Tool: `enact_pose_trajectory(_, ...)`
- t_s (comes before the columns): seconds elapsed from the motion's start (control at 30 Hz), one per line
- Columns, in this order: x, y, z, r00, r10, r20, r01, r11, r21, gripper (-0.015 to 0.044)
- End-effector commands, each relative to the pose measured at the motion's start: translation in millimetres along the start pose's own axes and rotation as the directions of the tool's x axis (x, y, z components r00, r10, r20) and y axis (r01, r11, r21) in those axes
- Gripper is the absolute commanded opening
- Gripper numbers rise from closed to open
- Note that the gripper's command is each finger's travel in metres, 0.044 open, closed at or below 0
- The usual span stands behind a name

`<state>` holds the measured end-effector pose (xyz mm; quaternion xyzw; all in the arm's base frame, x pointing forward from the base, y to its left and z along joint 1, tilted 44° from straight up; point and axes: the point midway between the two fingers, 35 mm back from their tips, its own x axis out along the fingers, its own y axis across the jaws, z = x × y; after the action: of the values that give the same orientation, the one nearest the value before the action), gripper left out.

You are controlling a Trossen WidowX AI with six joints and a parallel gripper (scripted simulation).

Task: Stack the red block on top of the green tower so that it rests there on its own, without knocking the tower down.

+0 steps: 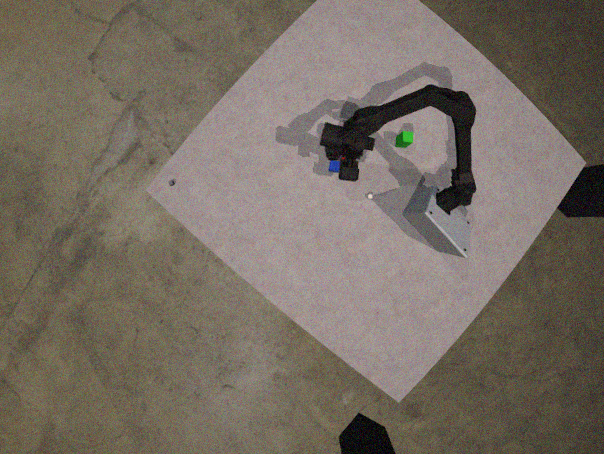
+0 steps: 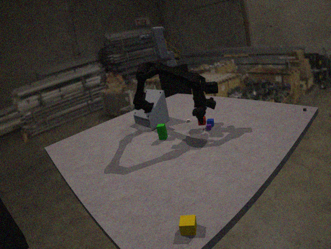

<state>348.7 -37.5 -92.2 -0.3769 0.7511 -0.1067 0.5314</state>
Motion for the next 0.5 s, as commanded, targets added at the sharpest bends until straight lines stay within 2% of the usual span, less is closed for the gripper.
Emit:
enact_pose_trajectory(0.0,-21,0,2,1.0,0.005,0.008,-0.006,1.0,0.009,0.0)
enact_pose_trajectory(0.47,-92,0,1,1.0,0.008,0.009,-0.009,1.0,0.009,0.0)
